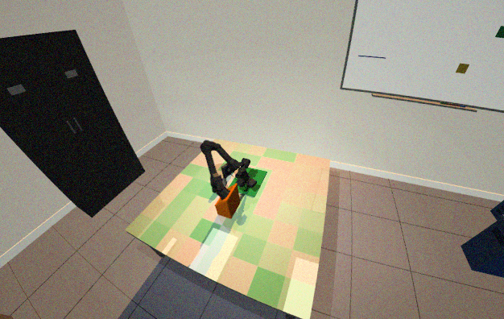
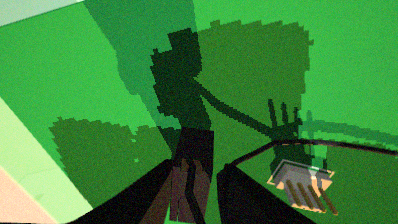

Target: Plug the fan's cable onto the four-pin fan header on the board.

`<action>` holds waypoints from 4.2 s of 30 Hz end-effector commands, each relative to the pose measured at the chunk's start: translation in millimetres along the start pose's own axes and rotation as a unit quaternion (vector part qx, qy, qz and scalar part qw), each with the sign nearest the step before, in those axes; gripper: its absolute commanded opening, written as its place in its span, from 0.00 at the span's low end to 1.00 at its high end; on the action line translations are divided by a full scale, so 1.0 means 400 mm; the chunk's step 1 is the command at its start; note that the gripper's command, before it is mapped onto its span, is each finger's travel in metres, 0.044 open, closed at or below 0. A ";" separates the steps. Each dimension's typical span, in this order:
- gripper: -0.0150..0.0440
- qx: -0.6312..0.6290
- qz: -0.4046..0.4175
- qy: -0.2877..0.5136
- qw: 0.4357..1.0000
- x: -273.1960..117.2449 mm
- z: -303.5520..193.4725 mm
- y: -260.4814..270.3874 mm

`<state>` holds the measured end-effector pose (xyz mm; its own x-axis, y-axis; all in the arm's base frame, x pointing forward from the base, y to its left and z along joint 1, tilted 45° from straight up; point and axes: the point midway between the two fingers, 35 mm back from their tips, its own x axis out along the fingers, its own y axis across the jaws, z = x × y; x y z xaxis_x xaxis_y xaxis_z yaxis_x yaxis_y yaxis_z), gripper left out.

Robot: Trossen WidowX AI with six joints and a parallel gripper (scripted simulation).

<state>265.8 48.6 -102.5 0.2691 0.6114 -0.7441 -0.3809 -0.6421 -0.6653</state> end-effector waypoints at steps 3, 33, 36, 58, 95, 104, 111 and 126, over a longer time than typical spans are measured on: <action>0.41 0.000 0.000 0.000 1.000 0.000 0.000 0.000; 0.25 0.001 0.007 0.001 1.000 -0.167 -0.056 0.006; 0.25 0.001 0.007 0.001 1.000 -0.192 -0.059 0.006; 0.25 0.199 0.008 -0.012 0.980 -0.244 -0.067 0.004; 0.25 0.745 0.047 -0.032 0.665 -0.241 -0.085 0.005; 0.25 0.838 0.061 -0.030 0.541 -0.240 -0.089 0.005; 0.25 0.897 0.071 -0.026 0.436 -0.240 -0.092 0.005; 0.25 0.977 0.093 -0.011 0.190 -0.239 -0.098 0.005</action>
<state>274.0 -28.2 -33.6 0.1057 0.6791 -0.7264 -0.0796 0.7339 0.6745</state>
